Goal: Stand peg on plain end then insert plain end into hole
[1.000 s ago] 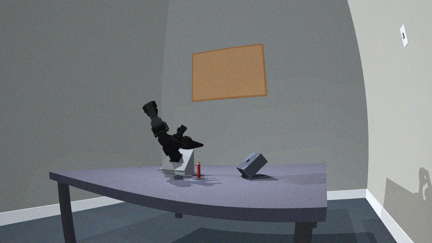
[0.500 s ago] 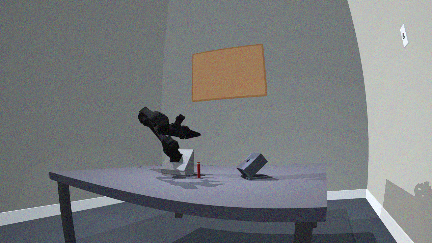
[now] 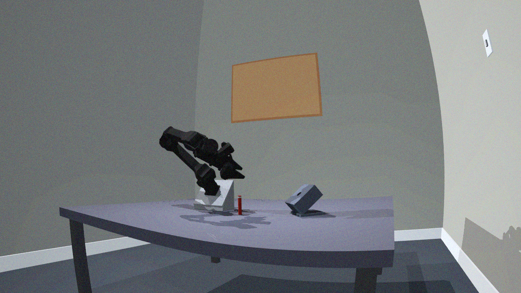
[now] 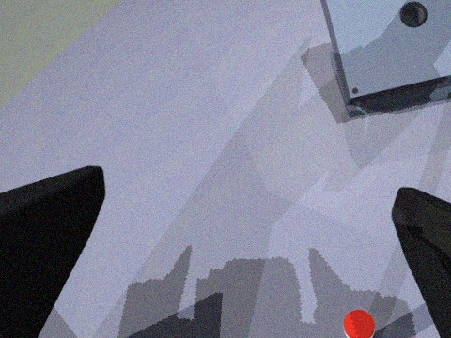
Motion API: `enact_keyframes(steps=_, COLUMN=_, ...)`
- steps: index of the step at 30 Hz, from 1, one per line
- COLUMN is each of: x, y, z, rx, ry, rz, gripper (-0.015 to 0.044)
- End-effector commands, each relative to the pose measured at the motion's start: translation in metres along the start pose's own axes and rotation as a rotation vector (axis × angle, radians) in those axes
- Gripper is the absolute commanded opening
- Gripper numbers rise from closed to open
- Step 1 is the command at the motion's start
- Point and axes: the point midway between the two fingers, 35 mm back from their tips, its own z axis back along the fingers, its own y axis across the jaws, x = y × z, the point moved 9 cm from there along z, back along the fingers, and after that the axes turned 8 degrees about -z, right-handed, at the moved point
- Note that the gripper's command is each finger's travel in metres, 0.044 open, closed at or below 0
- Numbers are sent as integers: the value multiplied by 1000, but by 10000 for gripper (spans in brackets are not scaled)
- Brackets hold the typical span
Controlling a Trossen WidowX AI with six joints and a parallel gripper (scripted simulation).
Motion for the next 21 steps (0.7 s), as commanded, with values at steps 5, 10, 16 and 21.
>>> enact_keyframes(steps=5, x=6, y=-3, z=-13, rx=3, ry=249, rz=-98, gripper=440)
enact_keyframes(steps=10, x=10, y=-4, z=-22, rx=-24, ry=407, rz=-129, gripper=440)
enact_keyframes(steps=16, x=17, y=-3, z=-33, rx=-90, ry=589, rz=-132, gripper=440)
enact_keyframes(steps=21, x=24, y=-2, z=-42, rx=-171, ry=724, rz=-106, gripper=440)
